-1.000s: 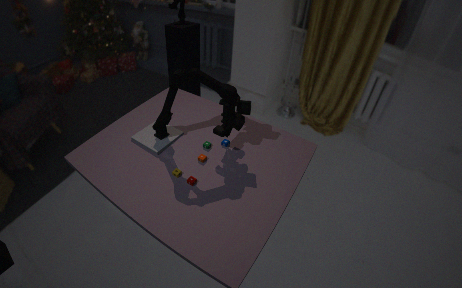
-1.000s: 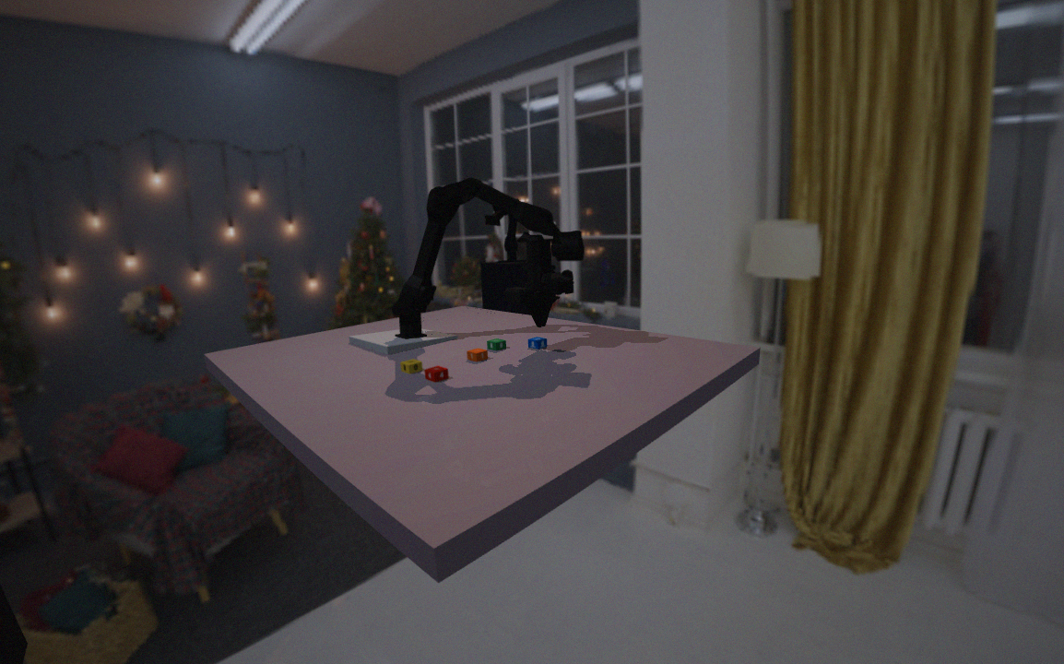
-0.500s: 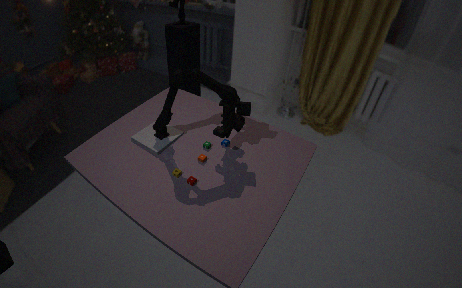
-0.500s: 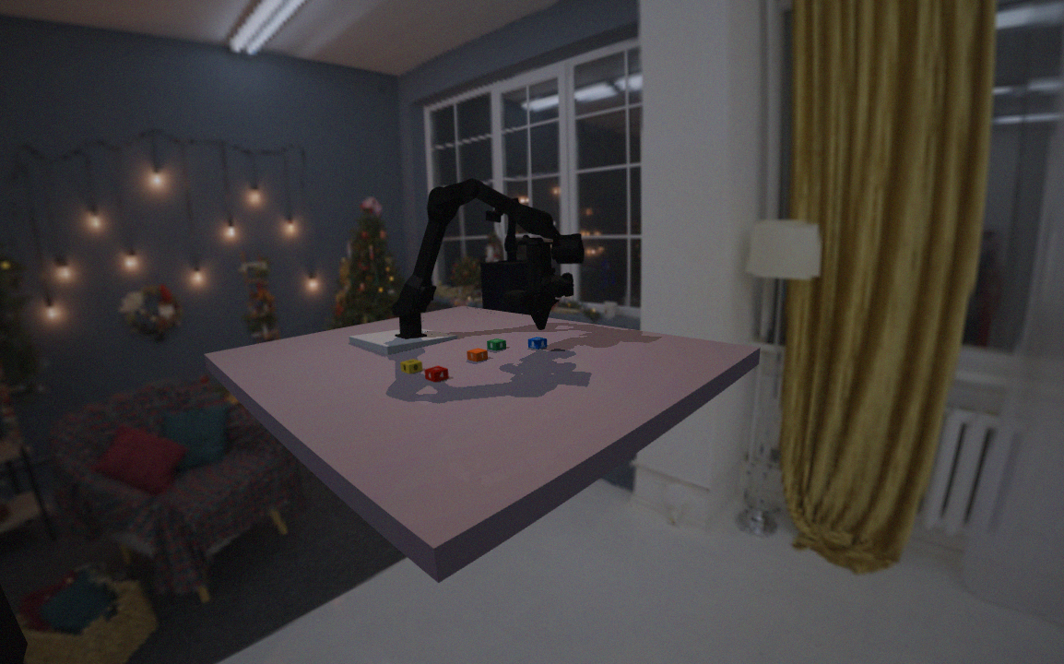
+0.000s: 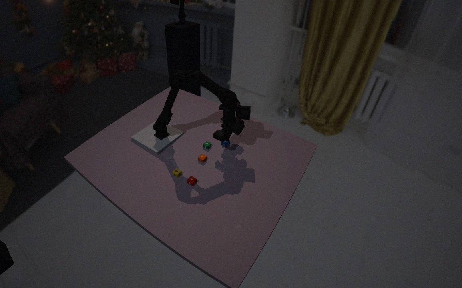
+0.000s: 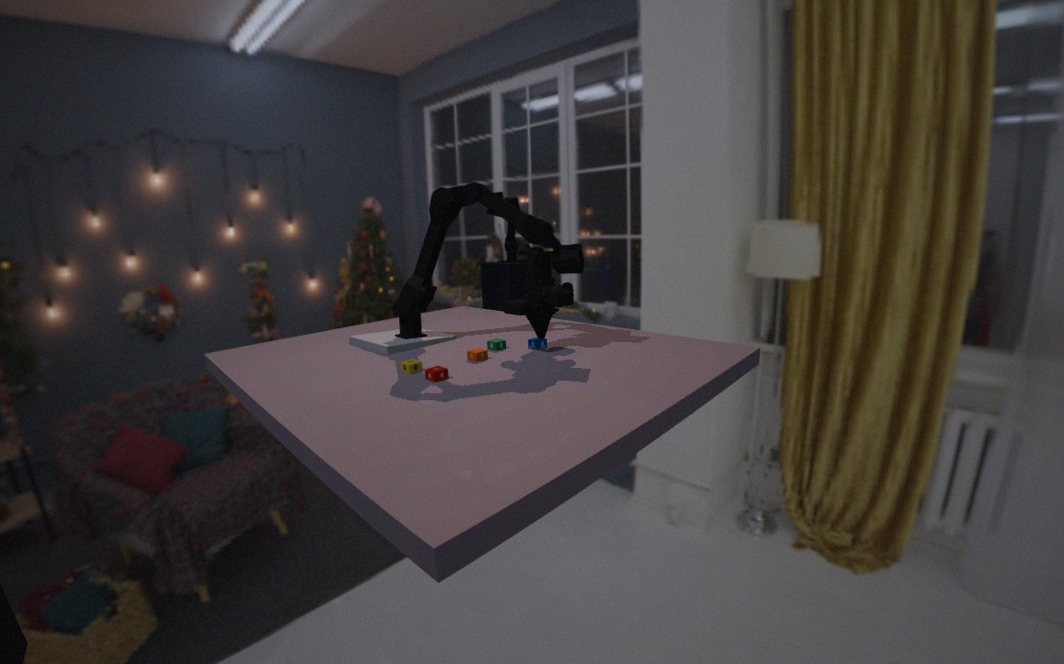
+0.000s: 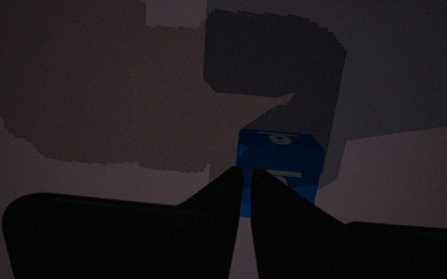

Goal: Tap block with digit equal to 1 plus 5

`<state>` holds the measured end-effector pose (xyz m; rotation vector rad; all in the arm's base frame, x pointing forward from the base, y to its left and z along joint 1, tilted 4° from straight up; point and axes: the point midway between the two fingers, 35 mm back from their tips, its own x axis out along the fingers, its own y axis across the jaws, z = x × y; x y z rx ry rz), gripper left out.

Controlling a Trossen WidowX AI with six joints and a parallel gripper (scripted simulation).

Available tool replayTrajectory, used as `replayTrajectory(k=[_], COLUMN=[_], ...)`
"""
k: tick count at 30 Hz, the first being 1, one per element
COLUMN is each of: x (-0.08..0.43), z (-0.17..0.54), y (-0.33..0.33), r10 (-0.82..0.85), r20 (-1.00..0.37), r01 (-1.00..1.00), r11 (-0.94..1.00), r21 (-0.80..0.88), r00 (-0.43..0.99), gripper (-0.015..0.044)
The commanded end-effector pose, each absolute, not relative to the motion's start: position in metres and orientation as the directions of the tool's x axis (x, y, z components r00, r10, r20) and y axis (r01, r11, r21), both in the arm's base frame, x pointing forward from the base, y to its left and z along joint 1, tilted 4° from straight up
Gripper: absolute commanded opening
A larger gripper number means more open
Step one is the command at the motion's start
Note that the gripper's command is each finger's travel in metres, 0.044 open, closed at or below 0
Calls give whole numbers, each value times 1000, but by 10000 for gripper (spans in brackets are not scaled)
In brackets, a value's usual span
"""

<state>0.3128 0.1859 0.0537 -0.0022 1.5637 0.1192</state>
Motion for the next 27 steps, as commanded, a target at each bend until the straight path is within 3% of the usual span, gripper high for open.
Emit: replayTrajectory(k=[1,12,20,26,27], x=[312,312,231,229,229], z=[50,80,160,162,162], y=[186,184,208,208,208], r10=[73,73,75,75,75], r20=[-997,-997,-997,-997,-997], r01=[-74,-74,-73,-73,-73], r11=[995,995,994,994,994], r21=[73,72,75,75,75], r00=[2,2,-4,-4,-4], gripper=[20,20,230,387,387])
